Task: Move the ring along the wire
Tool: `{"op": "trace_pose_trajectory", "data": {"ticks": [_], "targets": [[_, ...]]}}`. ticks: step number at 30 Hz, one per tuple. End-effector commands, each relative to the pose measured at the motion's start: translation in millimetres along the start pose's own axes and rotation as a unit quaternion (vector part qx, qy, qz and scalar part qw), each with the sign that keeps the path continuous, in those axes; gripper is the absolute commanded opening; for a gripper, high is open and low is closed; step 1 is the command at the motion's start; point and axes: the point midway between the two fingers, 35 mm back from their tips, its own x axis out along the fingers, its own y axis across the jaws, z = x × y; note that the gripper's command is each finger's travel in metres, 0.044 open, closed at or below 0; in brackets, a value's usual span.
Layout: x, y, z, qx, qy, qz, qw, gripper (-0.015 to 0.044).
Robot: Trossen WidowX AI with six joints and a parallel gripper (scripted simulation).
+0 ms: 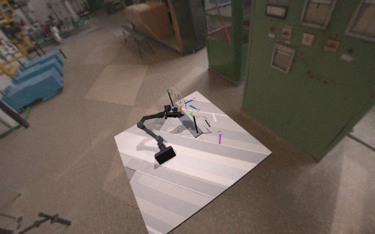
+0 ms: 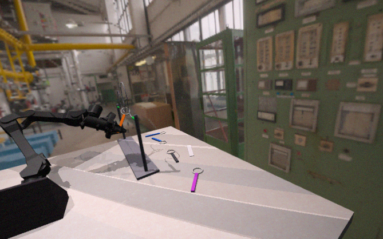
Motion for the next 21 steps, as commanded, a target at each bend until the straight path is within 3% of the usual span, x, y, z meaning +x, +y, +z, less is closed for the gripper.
{"op": "trace_pose_trajectory", "data": {"ticks": [1, 21], "targets": [[-3, -13, 3, -0.036, 0.000, -0.022, 0.999, -0.0150], [-24, -80, 24, -0.249, 0.028, -0.143, 0.957, -0.0150]]}}
